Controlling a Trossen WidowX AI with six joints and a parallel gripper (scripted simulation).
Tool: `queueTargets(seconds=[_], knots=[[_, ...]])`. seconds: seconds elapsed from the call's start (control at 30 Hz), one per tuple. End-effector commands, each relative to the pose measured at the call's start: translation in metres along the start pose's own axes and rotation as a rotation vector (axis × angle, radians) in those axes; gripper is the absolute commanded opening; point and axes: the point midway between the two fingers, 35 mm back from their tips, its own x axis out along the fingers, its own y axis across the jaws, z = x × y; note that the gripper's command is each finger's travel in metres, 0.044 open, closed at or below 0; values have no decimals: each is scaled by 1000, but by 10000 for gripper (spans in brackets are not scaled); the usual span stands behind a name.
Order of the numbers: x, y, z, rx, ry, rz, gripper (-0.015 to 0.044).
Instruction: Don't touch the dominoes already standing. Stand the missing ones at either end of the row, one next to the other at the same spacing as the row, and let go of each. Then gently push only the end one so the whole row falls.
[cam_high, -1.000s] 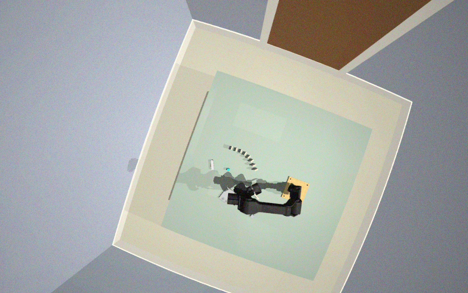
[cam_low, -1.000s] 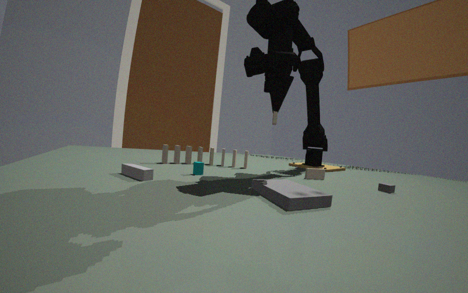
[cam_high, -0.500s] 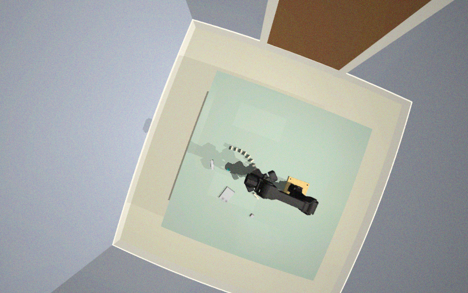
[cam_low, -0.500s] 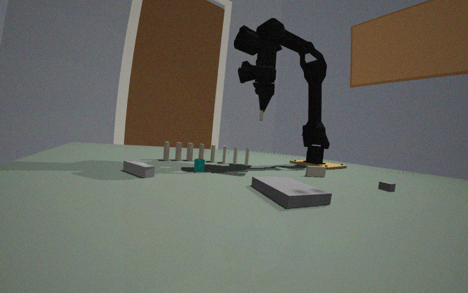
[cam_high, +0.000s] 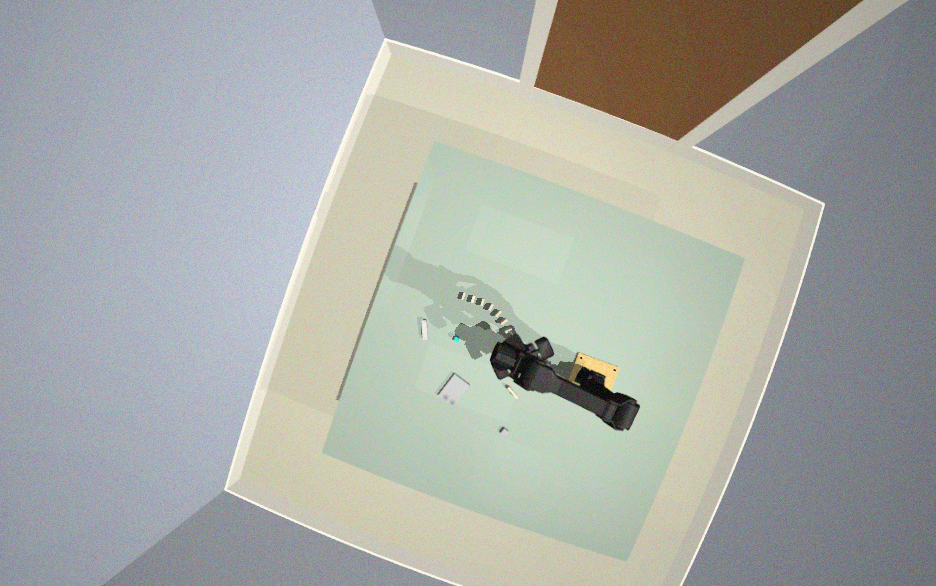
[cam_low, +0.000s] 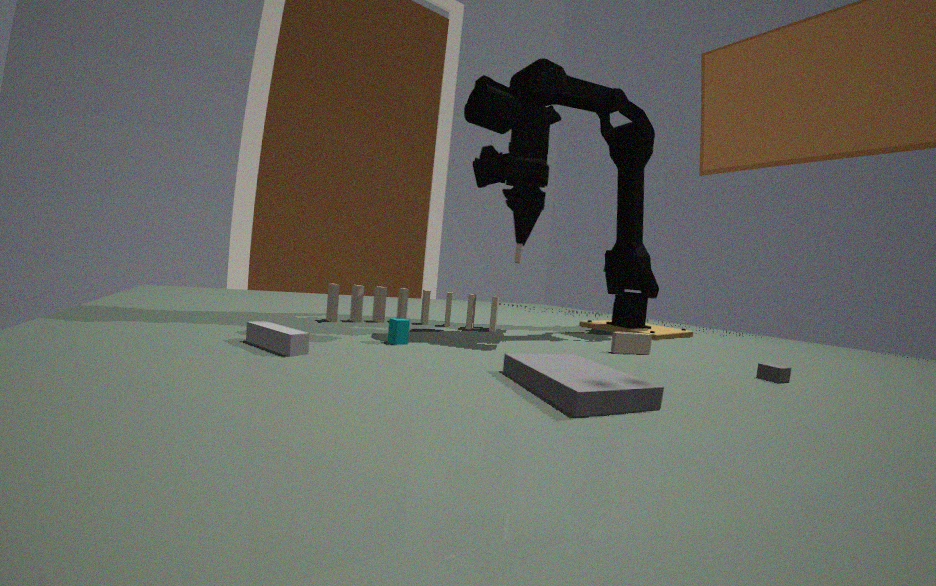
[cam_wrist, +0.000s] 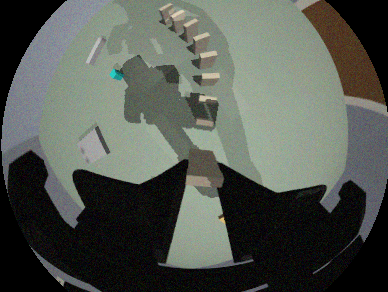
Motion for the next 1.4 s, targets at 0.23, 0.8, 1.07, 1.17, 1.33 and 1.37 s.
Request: queueTargets(seconds=[0.23,0.8,1.07,1.17,1.33,1.37], knots=[[50,0,0,-4,9,-7,107],[101,-6,-7,-4,11,-8,107],[101,-6,-7,-4,11,-8,107],[101,-6,-7,-4,11,-8,160],[101,-6,-7,-4,11,-8,291],[101,-6,-7,-4,11,-8,317]])
